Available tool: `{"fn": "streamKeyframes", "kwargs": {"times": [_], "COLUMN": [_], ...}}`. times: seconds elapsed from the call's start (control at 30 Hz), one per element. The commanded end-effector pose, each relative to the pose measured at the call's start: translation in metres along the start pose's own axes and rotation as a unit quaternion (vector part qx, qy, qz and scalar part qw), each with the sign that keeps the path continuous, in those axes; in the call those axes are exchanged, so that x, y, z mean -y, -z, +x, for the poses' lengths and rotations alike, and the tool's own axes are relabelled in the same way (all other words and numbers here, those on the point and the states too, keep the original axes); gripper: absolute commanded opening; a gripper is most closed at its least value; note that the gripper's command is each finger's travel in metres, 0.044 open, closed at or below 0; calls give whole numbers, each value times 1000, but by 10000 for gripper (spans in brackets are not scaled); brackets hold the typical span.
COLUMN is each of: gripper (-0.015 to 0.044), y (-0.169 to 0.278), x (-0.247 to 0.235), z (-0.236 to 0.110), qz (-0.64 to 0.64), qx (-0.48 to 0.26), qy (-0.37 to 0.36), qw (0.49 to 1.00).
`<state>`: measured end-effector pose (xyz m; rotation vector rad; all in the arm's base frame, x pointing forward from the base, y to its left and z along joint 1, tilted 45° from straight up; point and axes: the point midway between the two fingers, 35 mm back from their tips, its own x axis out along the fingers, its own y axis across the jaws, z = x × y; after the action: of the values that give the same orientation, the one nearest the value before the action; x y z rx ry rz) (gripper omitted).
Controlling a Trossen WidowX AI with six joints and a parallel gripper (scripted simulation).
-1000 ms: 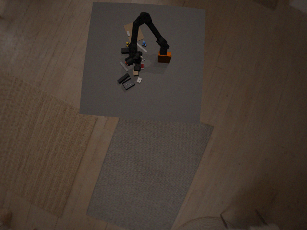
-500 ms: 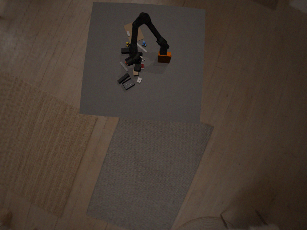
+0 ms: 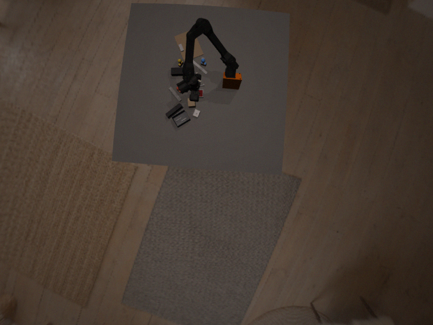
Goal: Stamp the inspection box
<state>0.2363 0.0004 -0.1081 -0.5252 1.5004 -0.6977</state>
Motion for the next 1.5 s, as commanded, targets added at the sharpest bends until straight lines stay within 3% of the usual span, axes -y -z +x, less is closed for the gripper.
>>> {"fn": "streamKeyframes", "kwargs": {"times": [0.0,1.47], "gripper": [0,0], "y": [0,0], "x": [0,0], "z": [2,6], "qz": [0,0], "qx": [1,1], "qy": [2,2], "qw": [1000,1000]}}
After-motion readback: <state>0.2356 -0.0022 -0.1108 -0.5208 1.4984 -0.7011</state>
